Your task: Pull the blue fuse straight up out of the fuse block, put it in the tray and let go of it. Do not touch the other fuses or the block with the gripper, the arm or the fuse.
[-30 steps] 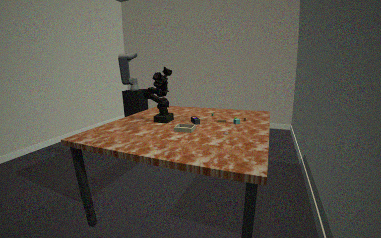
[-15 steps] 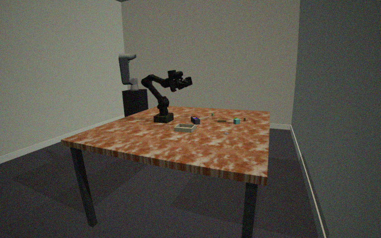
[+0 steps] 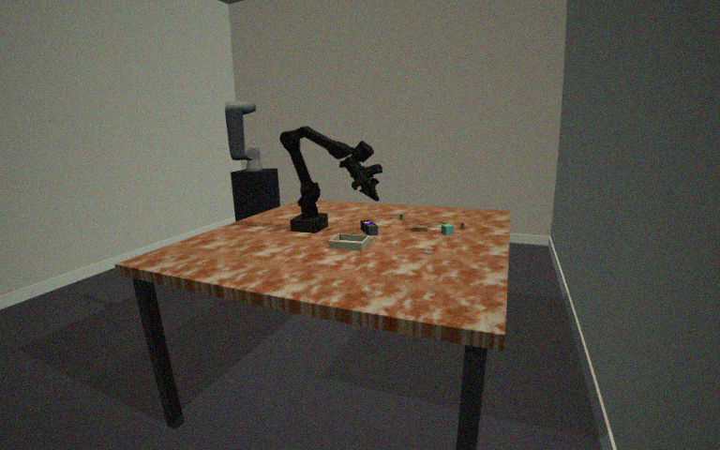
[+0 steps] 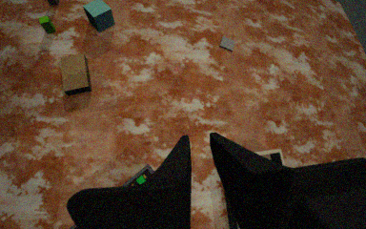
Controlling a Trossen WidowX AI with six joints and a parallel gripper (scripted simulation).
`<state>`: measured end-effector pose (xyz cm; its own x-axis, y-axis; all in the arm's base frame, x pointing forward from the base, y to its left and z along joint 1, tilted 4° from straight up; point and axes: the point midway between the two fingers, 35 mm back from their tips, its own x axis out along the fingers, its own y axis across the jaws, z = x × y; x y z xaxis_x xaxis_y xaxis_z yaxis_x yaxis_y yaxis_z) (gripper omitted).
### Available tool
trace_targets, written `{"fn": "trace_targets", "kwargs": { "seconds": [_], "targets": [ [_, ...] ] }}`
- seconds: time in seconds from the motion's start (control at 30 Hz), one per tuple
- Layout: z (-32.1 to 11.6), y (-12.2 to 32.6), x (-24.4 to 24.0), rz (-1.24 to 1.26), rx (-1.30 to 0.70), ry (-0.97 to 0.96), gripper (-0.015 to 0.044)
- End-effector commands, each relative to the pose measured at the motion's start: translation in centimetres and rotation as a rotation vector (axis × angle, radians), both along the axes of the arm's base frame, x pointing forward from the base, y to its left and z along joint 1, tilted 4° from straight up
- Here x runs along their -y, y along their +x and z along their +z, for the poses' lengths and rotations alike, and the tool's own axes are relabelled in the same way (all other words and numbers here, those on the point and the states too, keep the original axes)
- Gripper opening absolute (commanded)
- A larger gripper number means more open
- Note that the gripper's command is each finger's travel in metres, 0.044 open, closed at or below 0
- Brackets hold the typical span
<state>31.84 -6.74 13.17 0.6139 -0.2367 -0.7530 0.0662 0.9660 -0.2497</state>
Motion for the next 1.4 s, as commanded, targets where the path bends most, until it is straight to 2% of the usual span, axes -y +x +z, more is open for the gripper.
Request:
{"fn": "trace_targets", "kwargs": {
  "seconds": [0.0, 0.1, 0.17, 1.37],
  "targets": [
    [-6.1, -2.1, -5.0, 0.332, -0.512, -0.001, 0.0074],
    [-7.7, -3.7, -6.8, 0.464, -0.709, 0.006, 0.0074],
    [-7.8, -3.9, -7.0, 0.481, -0.734, 0.007, 0.0074],
    [-10.1, -3.7, -6.7, 0.481, -0.734, 0.007, 0.0074]
  ]
}}
